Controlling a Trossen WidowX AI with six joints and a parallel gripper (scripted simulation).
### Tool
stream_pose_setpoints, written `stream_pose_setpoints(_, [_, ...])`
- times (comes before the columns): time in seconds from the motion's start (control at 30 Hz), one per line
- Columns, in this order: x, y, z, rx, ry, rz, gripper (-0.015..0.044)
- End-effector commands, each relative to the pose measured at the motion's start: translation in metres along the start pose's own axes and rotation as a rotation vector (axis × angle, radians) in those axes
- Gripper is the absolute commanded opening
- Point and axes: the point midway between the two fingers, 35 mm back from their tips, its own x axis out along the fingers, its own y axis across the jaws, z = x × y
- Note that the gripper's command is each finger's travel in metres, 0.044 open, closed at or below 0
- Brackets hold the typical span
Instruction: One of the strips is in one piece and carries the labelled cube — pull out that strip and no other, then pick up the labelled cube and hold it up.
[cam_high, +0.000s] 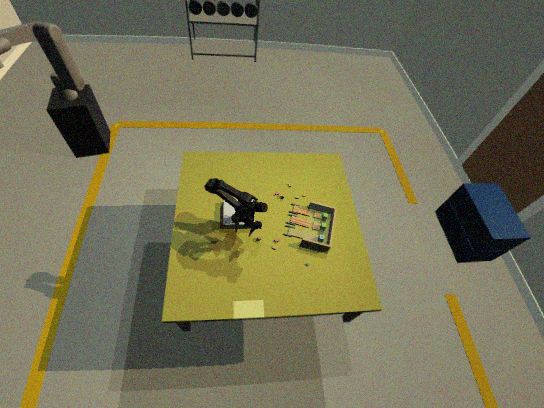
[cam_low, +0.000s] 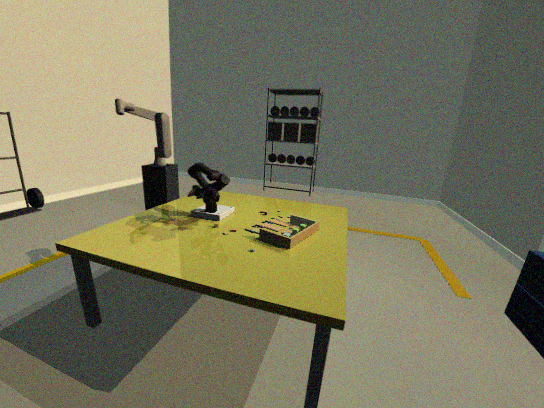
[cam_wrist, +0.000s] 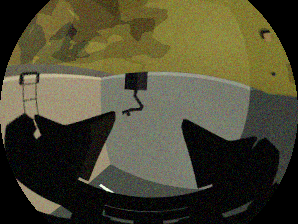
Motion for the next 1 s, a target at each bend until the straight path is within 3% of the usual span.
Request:
stream_pose_setpoints(0.0, [0.0,-0.002,0.001,0.018,-0.009,-0.009,0.04])
stream_pose_setpoints(0.17, [-0.018,-0.056,0.014,0.474,-0.28,-0.189,0.04])
stream_pose_setpoints(0.4, [-0.084,-0.141,0.029,1.103,-0.884,-0.254,0.04])
stream_pose_setpoints(0.63, [-0.161,-0.191,0.03,1.423,-1.436,-0.05,0.04])
stream_pose_setpoints(0.83, [-0.231,-0.214,0.025,1.514,-1.857,0.304,0.04])
stream_pose_setpoints(0.97, [-0.243,-0.217,0.023,1.512,-1.918,0.377,0.04])
